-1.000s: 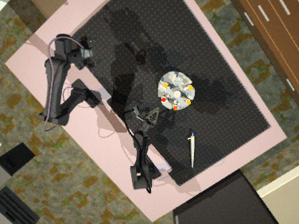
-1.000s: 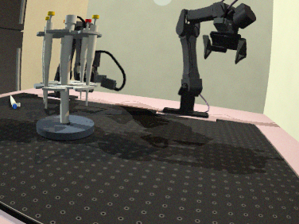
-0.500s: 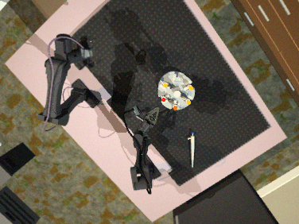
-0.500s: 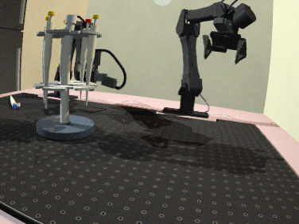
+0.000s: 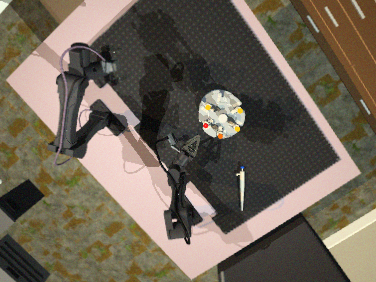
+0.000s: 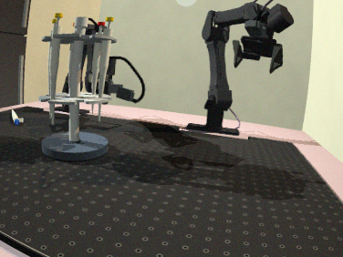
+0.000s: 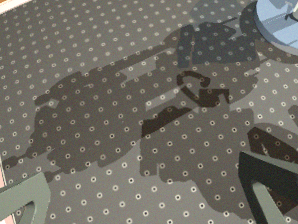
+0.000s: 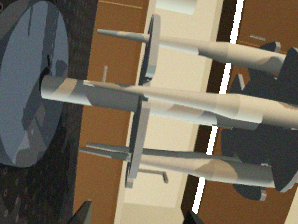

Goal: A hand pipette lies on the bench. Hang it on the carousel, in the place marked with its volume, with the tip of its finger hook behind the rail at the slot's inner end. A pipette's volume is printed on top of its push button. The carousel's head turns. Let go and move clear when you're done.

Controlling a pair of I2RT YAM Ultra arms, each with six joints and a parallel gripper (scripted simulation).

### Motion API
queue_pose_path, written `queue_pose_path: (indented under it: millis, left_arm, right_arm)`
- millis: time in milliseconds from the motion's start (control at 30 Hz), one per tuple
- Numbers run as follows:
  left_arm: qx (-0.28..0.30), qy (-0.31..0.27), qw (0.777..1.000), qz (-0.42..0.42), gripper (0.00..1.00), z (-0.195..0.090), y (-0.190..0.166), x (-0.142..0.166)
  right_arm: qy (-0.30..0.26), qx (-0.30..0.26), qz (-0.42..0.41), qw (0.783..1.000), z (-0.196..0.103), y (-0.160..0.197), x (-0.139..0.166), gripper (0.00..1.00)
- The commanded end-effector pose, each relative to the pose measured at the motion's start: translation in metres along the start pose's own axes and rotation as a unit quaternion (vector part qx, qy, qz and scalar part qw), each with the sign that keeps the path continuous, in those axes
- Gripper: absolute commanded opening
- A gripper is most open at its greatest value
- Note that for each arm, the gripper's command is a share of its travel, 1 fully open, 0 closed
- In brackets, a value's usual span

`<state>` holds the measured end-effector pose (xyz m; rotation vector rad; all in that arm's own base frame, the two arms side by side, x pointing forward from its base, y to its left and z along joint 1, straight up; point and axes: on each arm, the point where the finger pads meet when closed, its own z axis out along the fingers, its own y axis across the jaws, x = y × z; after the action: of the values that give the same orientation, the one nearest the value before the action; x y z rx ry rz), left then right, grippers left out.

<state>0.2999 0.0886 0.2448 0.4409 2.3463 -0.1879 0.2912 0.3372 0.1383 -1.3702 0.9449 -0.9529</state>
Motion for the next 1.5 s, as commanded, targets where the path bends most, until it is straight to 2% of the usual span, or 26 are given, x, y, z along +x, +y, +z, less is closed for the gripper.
queue_pose_path:
  millis: [0,1133,1300,1333,1467]
  left_arm:
    - [-0.004,-0.015,1.000,0.008,1.00,-0.004,0.003,-0.007]
    - [-0.004,-0.015,1.000,0.008,1.00,-0.004,0.003,-0.007]
    - [-0.004,-0.015,1.000,0.008,1.00,-0.004,0.003,-0.007]
    - [-0.004,-0.015,1.000,0.008,1.00,-0.004,0.003,-0.007]
    - [-0.004,-0.015,1.000,0.008,1.00,-0.004,0.003,-0.007]
  right_arm:
    - [-0.001,0.025,0.030,0.999,0.004,-0.024,-0.003,0.49]
    - [-0.001,0.025,0.030,0.999,0.004,-0.024,-0.003,0.49]
    - [0.000,0.013,0.018,1.000,-0.002,-0.011,0.006,0.49]
    - [0.002,0.028,0.033,0.999,0.004,-0.025,0.000,0.49]
    - [0.002,0.028,0.033,0.999,0.004,-0.024,0.000,0.49]
